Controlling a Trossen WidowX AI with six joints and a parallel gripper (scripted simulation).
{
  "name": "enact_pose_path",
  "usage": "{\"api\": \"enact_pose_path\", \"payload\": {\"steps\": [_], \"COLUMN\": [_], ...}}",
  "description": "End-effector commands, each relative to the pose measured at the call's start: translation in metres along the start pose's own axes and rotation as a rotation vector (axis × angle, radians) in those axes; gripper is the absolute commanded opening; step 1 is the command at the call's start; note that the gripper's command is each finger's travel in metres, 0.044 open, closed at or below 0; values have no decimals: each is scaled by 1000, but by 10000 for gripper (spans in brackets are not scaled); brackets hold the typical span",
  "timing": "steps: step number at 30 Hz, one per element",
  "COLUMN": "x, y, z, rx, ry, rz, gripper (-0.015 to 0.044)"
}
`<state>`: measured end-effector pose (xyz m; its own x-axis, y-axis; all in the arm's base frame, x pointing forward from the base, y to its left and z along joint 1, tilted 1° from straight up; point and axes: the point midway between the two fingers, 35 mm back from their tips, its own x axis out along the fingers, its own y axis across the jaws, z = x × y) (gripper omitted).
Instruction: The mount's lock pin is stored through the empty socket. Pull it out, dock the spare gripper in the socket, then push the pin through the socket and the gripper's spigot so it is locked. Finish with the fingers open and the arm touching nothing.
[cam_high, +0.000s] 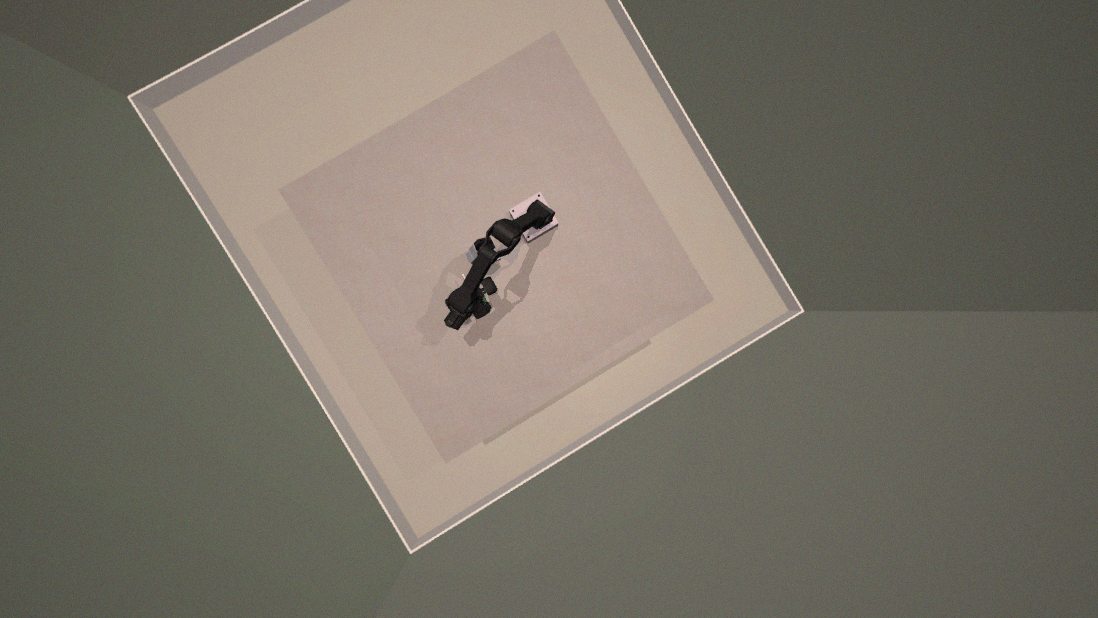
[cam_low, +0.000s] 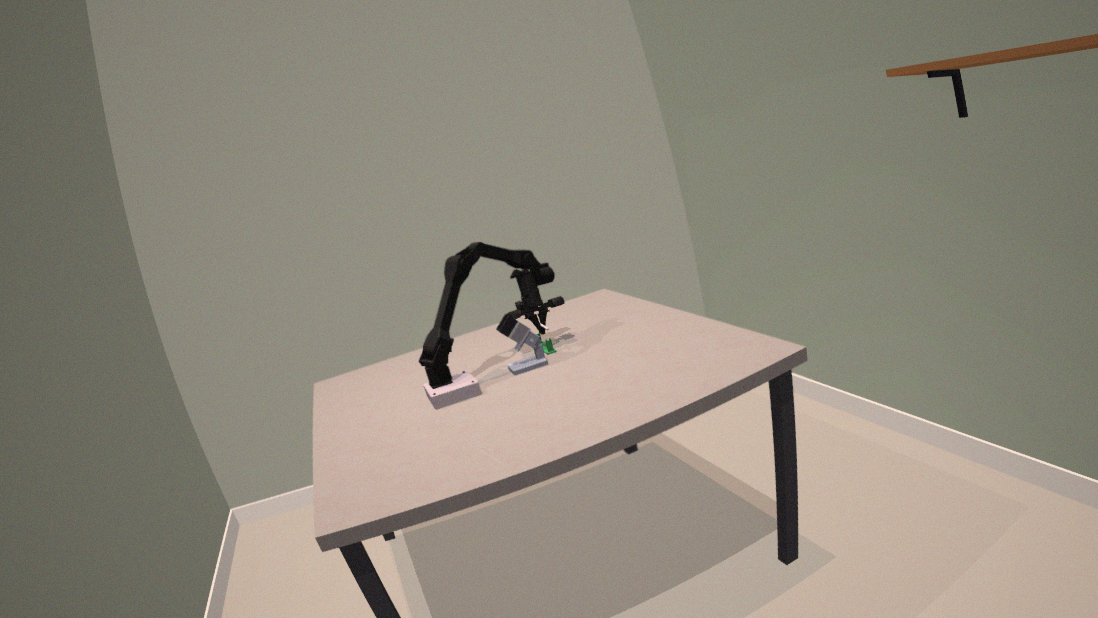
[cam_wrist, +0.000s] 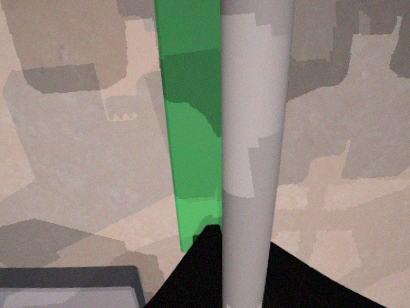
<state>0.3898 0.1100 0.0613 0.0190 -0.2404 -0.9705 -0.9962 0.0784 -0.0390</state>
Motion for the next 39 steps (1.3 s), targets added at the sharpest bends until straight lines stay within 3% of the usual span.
{"api": "enact_pose_path", "payload": {"steps": [1, 7, 21, 39], "x": [-13, -28, -24, -43], "y": [0, 1, 3, 56], "z": [-3, -8, -7, -14], "rx": [-3, -3, 1, 8], "ry": [-5, -5, -1, -2], "rz": [0, 0, -1, 6], "gripper": [0, 0, 1, 0]}}
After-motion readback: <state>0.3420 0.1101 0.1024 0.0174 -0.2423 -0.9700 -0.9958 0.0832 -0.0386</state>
